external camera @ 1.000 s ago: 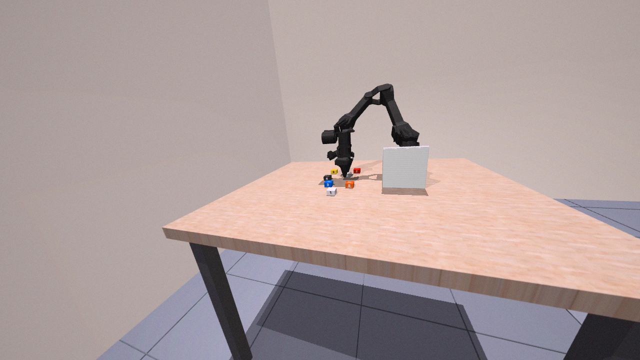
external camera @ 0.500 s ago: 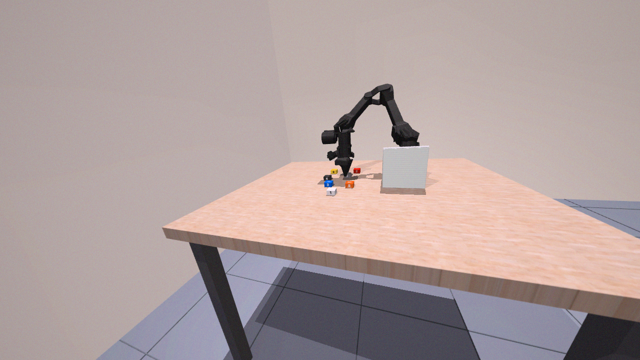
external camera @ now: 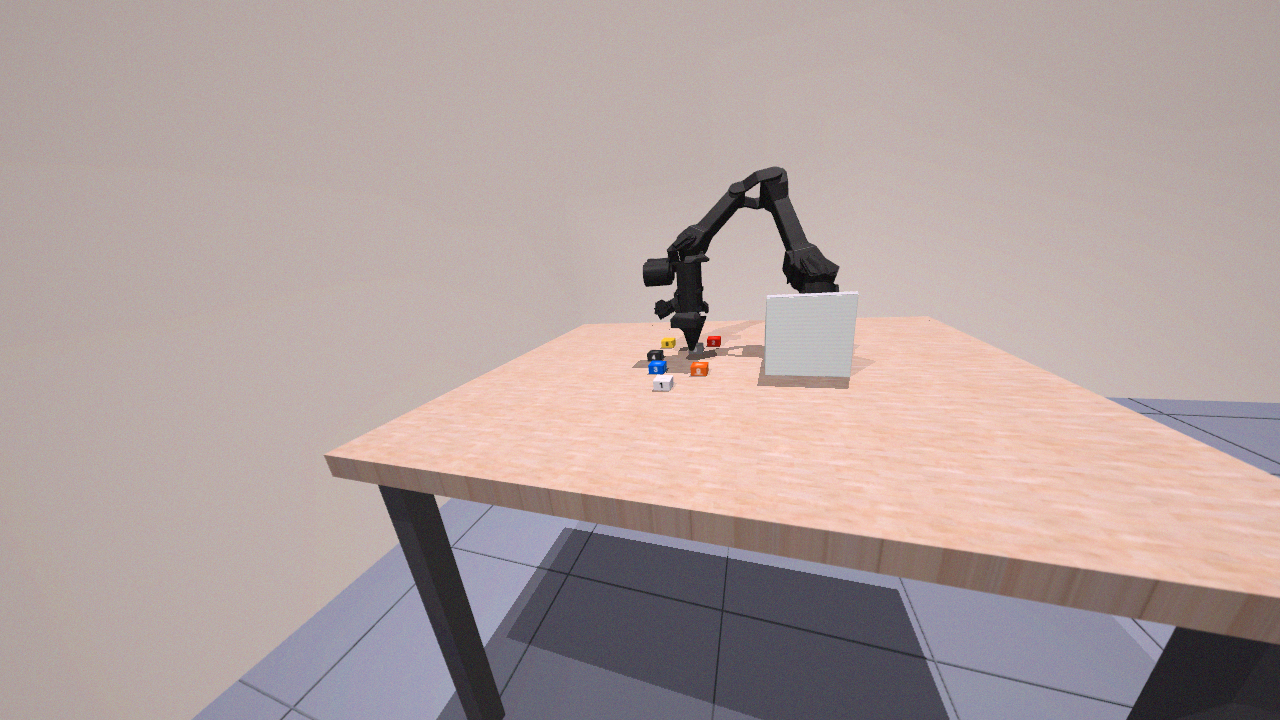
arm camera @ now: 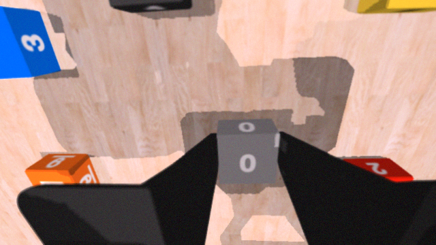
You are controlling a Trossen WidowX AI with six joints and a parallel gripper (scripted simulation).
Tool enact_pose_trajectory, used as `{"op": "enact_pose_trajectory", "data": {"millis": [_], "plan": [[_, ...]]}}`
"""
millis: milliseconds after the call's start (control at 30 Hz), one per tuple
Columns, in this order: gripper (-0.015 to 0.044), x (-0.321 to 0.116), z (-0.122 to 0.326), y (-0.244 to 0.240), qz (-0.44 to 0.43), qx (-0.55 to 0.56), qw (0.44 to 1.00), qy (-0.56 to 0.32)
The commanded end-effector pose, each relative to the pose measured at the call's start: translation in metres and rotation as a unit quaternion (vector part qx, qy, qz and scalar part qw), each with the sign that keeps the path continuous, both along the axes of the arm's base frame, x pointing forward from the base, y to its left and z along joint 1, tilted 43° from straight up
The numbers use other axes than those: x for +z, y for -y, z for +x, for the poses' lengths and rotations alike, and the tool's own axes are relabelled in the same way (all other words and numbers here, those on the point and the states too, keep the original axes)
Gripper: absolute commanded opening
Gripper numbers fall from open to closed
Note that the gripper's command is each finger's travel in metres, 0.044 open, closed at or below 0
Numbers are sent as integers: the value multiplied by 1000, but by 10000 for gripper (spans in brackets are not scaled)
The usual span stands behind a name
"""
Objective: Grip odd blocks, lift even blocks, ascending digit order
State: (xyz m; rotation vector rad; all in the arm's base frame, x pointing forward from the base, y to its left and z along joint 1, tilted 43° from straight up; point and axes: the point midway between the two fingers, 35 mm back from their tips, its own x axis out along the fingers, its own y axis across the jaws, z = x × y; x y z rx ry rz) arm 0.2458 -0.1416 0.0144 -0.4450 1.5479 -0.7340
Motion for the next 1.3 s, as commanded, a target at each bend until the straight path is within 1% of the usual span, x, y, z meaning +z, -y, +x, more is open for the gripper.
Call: {"op": "enact_pose_trajectory", "data": {"millis": [0, 500, 867, 1233, 1267], "plan": [[120, 7, 3, -4, -3, 1, 1000, 6], [120, 7, 3, -4, -3, 1, 1000, 6], [120, -3, 1, 5, -3, 1, 1000, 6], [120, -4, 1, 6, -3, 1, 1000, 6], [146, -4, 1, 6, -3, 1, 1000, 6]]}}
